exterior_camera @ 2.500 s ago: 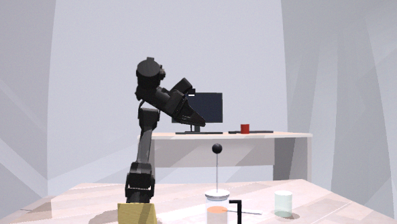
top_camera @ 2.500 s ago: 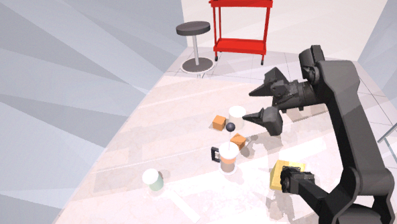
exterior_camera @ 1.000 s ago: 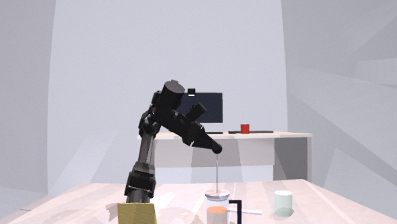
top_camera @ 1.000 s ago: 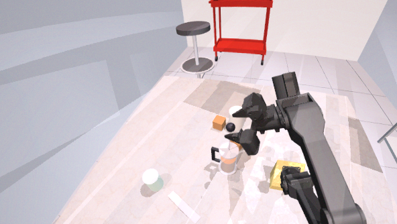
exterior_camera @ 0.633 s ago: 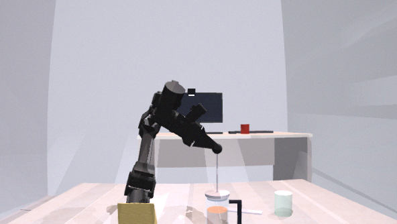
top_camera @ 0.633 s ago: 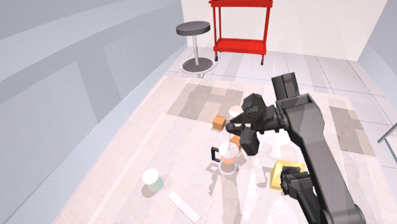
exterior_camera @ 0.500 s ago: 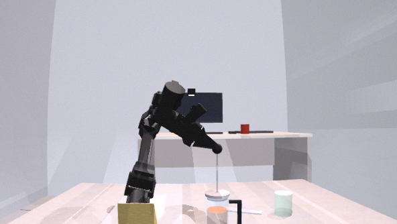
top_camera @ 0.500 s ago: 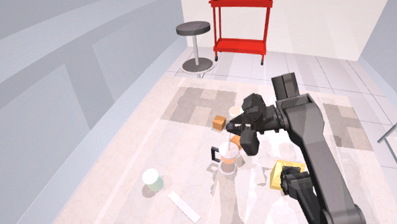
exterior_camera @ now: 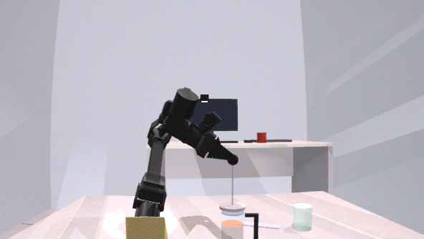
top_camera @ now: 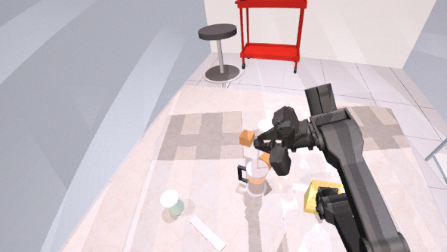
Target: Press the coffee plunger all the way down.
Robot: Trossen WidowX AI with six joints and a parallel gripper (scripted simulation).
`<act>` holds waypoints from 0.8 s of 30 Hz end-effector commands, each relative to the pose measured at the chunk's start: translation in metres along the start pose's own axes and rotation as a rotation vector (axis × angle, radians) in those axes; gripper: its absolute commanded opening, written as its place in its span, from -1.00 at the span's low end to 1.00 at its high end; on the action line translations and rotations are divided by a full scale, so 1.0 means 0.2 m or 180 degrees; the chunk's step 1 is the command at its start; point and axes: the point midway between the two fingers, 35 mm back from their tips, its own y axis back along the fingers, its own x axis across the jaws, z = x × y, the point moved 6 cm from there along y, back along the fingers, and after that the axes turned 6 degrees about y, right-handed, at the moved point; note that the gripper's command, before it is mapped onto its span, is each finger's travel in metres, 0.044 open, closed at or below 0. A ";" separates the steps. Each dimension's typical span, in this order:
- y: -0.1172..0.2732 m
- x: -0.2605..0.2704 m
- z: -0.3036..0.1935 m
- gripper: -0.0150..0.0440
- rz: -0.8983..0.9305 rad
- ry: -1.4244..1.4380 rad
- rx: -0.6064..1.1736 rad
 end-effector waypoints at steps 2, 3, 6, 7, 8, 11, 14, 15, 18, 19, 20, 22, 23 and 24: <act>-0.04 0.00 -0.06 -0.10 -0.0003 -0.0017 0.0060; -0.05 0.00 -0.07 -0.10 -0.0004 -0.0016 0.0061; -0.06 0.00 -0.09 -0.10 -0.0006 -0.0016 0.0063; -0.06 0.00 -0.10 -0.10 -0.0007 -0.0016 0.0064; -0.07 0.00 -0.10 -0.10 -0.0007 -0.0016 0.0065; -0.08 0.00 -0.12 -0.10 -0.0009 -0.0015 0.0067; -0.10 0.00 -0.14 -0.10 -0.0010 -0.0015 0.0068; -0.10 0.00 -0.15 -0.10 -0.0011 -0.0015 0.0068; -0.12 0.00 -0.17 -0.10 -0.0012 -0.0015 0.0069; -0.12 0.00 -0.18 -0.10 -0.0012 -0.0015 0.0070; -0.13 0.00 -0.18 -0.10 -0.0013 -0.0015 0.0070; -0.14 0.00 -0.20 -0.10 -0.0013 -0.0015 0.0070; -0.14 0.00 -0.20 -0.10 -0.0014 -0.0015 0.0070; -0.14 0.00 -0.21 -0.10 -0.0014 -0.0015 0.0070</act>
